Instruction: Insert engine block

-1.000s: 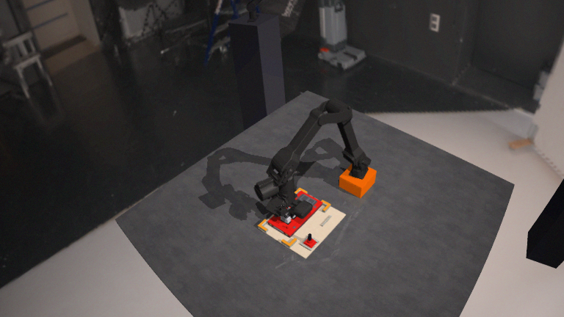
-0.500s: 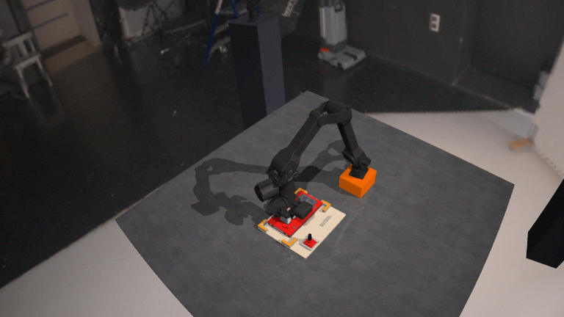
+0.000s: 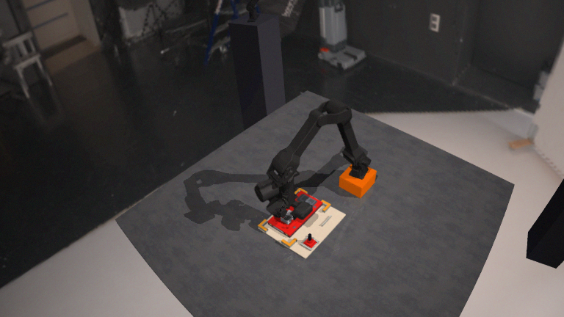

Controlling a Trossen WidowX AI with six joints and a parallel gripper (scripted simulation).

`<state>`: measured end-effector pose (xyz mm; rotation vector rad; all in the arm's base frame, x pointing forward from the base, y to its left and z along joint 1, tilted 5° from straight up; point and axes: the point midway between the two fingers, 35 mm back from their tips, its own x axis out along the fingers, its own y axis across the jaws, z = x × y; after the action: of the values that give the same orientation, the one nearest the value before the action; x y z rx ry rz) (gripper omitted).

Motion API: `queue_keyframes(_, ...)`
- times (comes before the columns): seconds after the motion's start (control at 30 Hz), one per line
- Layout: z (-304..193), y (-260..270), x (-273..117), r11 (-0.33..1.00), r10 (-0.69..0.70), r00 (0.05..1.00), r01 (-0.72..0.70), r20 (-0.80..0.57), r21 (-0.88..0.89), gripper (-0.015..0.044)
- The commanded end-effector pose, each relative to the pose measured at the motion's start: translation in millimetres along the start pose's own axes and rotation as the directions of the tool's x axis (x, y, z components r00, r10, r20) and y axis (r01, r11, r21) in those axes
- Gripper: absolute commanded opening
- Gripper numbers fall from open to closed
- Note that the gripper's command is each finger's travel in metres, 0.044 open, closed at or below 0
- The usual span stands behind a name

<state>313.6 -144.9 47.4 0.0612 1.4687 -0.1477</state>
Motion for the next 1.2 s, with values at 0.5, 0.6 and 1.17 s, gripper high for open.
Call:
queue_keyframes(0.5, 0, -1, -14, 1.0, 0.004, 1.0, -0.004, 0.001, 0.003, 0.044)
queue_keyframes(0.6, 0, -1, -14, 1.0, 0.004, 1.0, -0.004, 0.001, 0.003, 0.0387)
queue_keyframes(1.17, 0, -1, -14, 1.0, 0.004, 1.0, -0.004, 0.001, 0.003, 0.0)
